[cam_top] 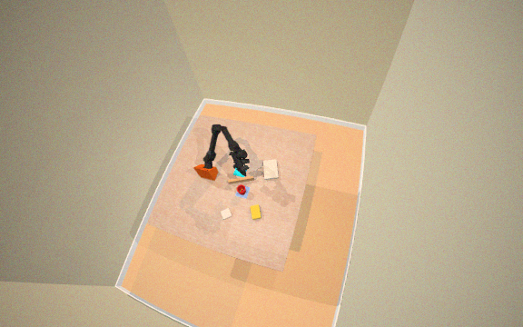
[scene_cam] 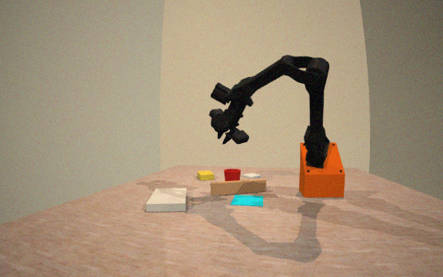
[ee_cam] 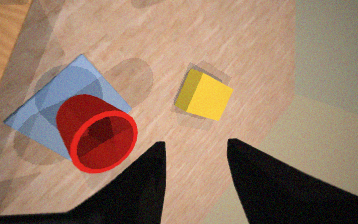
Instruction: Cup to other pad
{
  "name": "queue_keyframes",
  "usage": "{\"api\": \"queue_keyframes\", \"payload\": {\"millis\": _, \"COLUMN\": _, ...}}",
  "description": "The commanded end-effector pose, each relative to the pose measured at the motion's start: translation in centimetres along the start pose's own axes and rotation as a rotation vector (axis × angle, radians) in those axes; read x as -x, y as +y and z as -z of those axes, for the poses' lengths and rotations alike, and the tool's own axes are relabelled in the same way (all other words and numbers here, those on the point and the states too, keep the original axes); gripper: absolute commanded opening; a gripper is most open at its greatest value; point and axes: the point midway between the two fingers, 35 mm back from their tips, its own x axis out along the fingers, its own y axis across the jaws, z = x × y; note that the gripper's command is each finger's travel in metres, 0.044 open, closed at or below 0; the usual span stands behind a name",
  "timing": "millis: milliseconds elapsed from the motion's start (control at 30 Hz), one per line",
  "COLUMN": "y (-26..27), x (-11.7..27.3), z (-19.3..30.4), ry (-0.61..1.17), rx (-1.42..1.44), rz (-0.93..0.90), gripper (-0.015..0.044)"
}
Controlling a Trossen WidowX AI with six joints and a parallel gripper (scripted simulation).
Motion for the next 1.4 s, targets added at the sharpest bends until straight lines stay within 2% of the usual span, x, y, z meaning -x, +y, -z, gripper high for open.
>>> {"api": "queue_keyframes", "payload": {"millis": 0, "y": 1.8, "x": -3.3, "z": 2.6, "ry": -0.001, "rx": 0.093, "rz": -0.23, "gripper": 0.0148}}
{"api": "queue_keyframes", "payload": {"millis": 233, "y": 5.6, "x": -7.2, "z": 6.0, "ry": -0.154, "rx": 0.195, "rz": -0.576, "gripper": 0.0148}}
{"api": "queue_keyframes", "payload": {"millis": 333, "y": 6.9, "x": -8.1, "z": 6.8, "ry": -0.234, "rx": 0.208, "rz": -0.664, "gripper": 0.0148}}
{"api": "queue_keyframes", "payload": {"millis": 1367, "y": 9.0, "x": -11.0, "z": 6.3, "ry": -0.24, "rx": 0.208, "rz": -0.668, "gripper": 0.0148}}
